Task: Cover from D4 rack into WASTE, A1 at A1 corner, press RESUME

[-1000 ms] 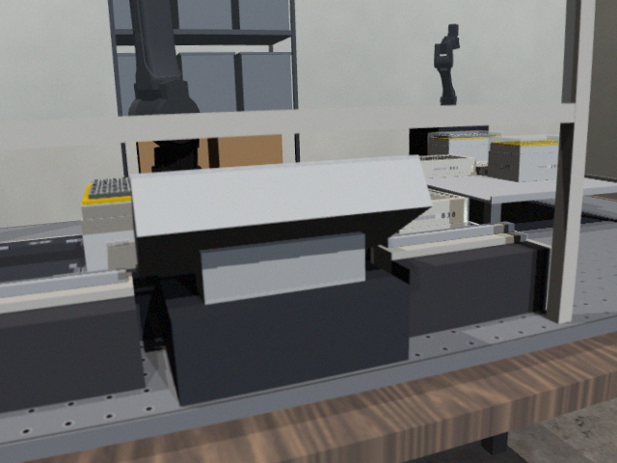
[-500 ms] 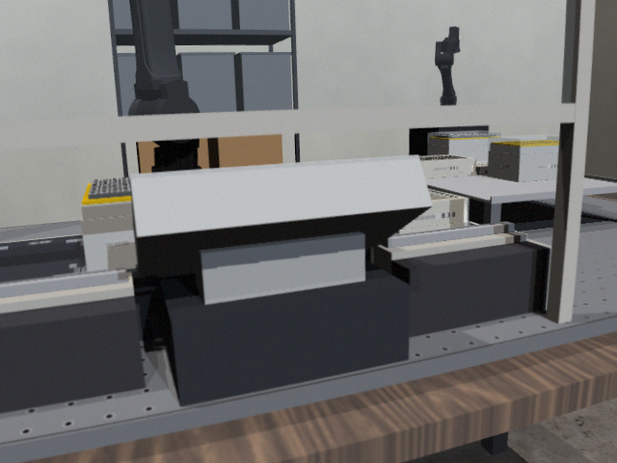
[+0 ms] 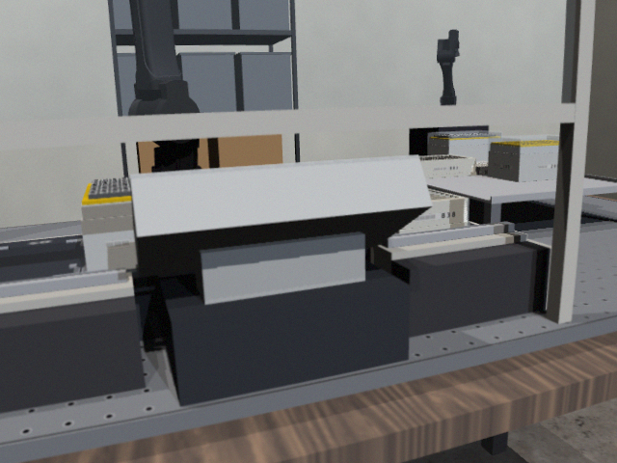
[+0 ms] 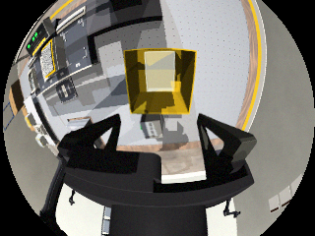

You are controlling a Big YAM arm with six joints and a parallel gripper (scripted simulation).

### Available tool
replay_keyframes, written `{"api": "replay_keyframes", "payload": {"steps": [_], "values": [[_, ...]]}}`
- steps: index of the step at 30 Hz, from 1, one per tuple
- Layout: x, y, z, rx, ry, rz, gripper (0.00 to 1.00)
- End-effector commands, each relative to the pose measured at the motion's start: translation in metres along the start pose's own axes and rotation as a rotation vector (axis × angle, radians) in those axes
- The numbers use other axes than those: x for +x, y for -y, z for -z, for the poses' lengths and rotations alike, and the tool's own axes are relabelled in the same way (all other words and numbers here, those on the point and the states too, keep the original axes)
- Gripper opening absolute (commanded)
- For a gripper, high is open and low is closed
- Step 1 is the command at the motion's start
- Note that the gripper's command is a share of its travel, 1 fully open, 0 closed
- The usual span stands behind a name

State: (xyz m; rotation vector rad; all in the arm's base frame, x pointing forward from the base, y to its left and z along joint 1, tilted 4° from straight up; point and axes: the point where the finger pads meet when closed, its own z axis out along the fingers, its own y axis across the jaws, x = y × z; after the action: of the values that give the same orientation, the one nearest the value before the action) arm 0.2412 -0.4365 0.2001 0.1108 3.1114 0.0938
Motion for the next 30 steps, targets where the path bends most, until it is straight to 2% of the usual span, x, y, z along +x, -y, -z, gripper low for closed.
{"api": "replay_keyframes", "payload": {"steps": [1,20,21,25,30], "values": [[-0.003,0.015,0.035,0.063,0.040,-0.002,1.00],[-0.003,0.015,0.035,0.063,0.040,-0.002,1.00],[-0.006,-0.010,0.016,0.022,0.015,0.043,1.00],[-0.015,-0.025,0.016,0.038,0.026,0.124,1.00],[-0.023,-0.049,0.015,0.036,0.026,0.107,1.00]]}}
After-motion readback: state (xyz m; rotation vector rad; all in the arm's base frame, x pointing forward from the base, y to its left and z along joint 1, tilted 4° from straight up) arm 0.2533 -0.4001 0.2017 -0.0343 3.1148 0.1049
